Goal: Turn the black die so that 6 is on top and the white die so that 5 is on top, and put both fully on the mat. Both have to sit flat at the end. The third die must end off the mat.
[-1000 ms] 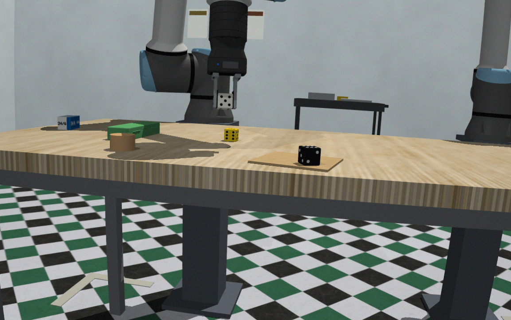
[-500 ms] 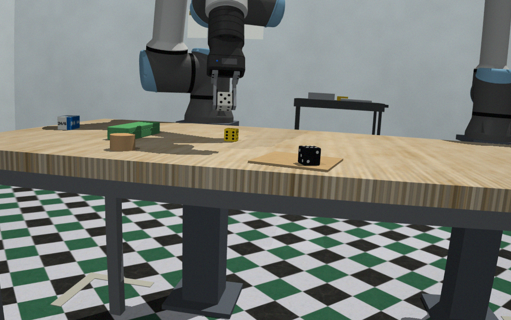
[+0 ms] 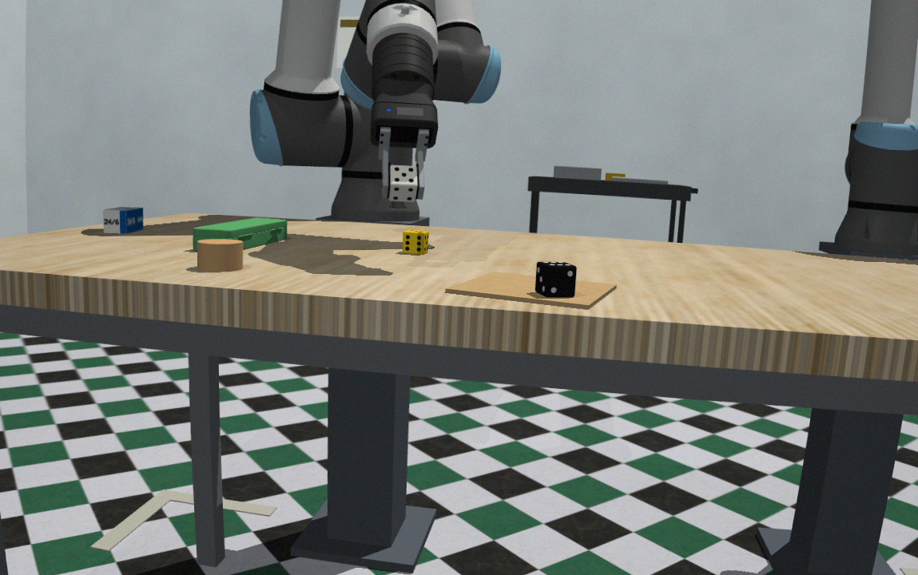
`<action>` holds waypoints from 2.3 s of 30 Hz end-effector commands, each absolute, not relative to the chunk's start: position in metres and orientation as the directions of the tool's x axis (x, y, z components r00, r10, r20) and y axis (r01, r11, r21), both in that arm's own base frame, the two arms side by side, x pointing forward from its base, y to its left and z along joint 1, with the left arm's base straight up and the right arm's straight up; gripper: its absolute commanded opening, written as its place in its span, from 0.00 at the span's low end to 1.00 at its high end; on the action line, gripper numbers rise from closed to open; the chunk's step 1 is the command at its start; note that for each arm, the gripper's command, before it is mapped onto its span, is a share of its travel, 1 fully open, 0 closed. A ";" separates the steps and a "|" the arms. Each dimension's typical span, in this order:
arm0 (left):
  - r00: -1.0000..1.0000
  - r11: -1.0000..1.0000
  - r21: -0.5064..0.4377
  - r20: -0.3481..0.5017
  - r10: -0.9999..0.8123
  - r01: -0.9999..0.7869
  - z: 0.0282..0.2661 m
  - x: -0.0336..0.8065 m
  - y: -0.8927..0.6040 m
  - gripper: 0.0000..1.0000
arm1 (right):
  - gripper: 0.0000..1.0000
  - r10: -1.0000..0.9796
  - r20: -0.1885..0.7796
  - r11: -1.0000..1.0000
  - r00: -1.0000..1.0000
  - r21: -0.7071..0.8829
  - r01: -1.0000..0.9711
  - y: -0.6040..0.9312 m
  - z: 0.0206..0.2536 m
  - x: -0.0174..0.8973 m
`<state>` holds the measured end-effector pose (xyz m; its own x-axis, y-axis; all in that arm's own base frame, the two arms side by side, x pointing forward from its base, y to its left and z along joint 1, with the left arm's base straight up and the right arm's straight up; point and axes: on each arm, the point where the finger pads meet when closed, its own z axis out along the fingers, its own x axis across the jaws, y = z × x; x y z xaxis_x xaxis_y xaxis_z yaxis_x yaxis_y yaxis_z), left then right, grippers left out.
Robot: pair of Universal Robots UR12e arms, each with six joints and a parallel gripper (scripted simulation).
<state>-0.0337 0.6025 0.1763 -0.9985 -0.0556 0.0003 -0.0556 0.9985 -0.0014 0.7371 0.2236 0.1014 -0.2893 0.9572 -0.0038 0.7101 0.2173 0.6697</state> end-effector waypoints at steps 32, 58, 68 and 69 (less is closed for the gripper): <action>-0.998 0.998 0.000 0.000 -0.056 -0.056 0.177 -0.034 0.603 1.00 | 0.57 0.957 0.000 0.137 -0.292 0.883 0.449 0.225 0.102 0.739; -0.998 0.998 0.000 0.000 -0.056 -0.056 0.177 -0.034 0.603 1.00 | 0.57 0.957 0.000 0.137 -0.292 0.883 0.449 0.226 0.044 0.739; -0.998 0.998 0.000 0.000 -0.056 -0.056 0.177 -0.034 0.603 1.00 | 0.57 0.957 0.000 0.137 -0.292 0.883 0.449 0.226 0.034 0.739; -0.998 0.998 0.000 0.000 -0.056 -0.056 0.177 -0.034 0.603 1.00 | 0.57 0.957 0.000 0.137 -0.292 0.883 0.449 0.226 0.034 0.739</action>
<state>-0.0337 0.6025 0.1763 -0.9985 -0.0556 0.0003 -0.0556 0.9985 -0.0014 0.7391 0.2254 0.0363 -0.2916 0.9565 -0.0003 0.4503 0.1376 0.8822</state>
